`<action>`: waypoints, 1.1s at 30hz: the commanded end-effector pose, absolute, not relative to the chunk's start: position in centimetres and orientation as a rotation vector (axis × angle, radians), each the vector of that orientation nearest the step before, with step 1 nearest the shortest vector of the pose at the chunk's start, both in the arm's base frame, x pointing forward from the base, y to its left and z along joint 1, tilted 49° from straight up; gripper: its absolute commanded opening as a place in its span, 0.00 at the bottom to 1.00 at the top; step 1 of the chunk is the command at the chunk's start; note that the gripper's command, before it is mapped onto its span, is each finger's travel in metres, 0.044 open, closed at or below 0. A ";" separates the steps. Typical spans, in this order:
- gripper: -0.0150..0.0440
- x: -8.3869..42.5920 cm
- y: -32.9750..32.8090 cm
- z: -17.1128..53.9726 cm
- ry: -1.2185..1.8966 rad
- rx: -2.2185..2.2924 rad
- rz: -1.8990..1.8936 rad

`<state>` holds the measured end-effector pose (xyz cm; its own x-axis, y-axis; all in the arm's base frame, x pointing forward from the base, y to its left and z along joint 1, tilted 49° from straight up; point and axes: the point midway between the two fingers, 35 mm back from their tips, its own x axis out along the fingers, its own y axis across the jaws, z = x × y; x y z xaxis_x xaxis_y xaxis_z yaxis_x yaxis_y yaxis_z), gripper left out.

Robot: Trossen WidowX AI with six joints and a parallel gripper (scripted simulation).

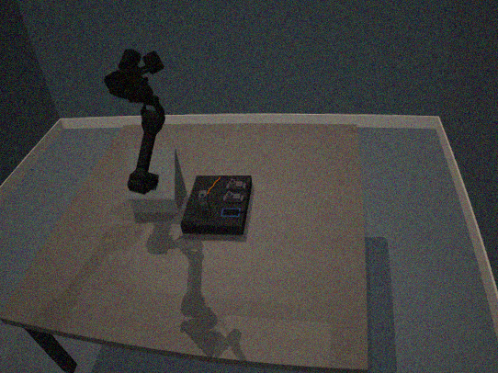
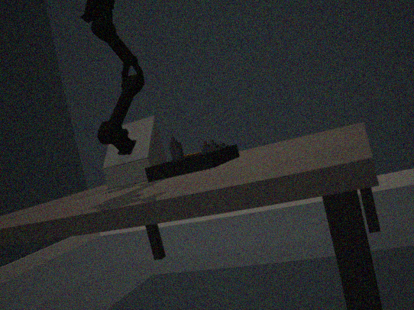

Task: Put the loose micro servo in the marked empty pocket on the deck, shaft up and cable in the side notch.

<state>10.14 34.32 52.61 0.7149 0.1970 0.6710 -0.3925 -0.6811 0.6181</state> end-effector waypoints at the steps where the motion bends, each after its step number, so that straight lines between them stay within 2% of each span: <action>1: 0.98 10.1 34.3 52.6 -0.148 2.126 0.947; 2: 1.00 10.0 34.1 52.8 -0.147 2.132 0.953; 21: 1.00 5.7 26.2 57.6 -0.101 2.485 1.177; 33: 1.00 4.0 17.3 60.3 -0.091 2.784 1.349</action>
<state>3.75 19.86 60.00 0.6219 0.0172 0.7829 -0.0908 -0.9914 0.0939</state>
